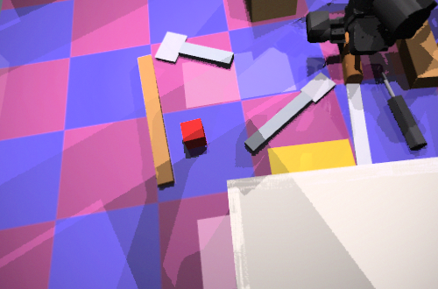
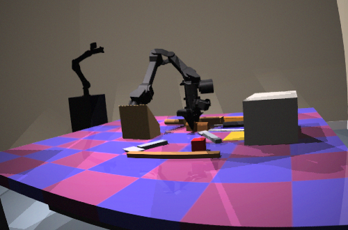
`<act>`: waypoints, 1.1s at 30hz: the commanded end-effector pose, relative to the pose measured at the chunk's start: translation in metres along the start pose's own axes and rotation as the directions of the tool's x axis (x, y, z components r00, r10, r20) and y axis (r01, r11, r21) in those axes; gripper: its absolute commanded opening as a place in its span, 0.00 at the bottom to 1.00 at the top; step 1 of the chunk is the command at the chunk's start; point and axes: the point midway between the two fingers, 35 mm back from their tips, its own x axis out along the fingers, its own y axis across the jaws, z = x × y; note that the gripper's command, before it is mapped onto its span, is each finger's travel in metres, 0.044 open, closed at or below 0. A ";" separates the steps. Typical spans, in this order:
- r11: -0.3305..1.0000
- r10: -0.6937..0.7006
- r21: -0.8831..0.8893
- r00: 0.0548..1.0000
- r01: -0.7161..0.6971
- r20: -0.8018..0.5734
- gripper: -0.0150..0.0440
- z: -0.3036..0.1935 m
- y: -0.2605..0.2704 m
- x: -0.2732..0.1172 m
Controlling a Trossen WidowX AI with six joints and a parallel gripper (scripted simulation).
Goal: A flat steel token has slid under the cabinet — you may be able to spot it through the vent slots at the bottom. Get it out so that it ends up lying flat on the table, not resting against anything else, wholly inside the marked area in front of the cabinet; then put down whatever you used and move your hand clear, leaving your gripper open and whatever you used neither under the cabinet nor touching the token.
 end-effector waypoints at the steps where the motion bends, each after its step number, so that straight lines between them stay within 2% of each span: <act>1: 1.000 -0.001 -0.002 1.000 0.001 0.000 0.25 0.005 0.000 0.000; 33: 1.000 -0.002 0.001 1.000 0.002 0.000 0.25 0.044 0.001 -0.001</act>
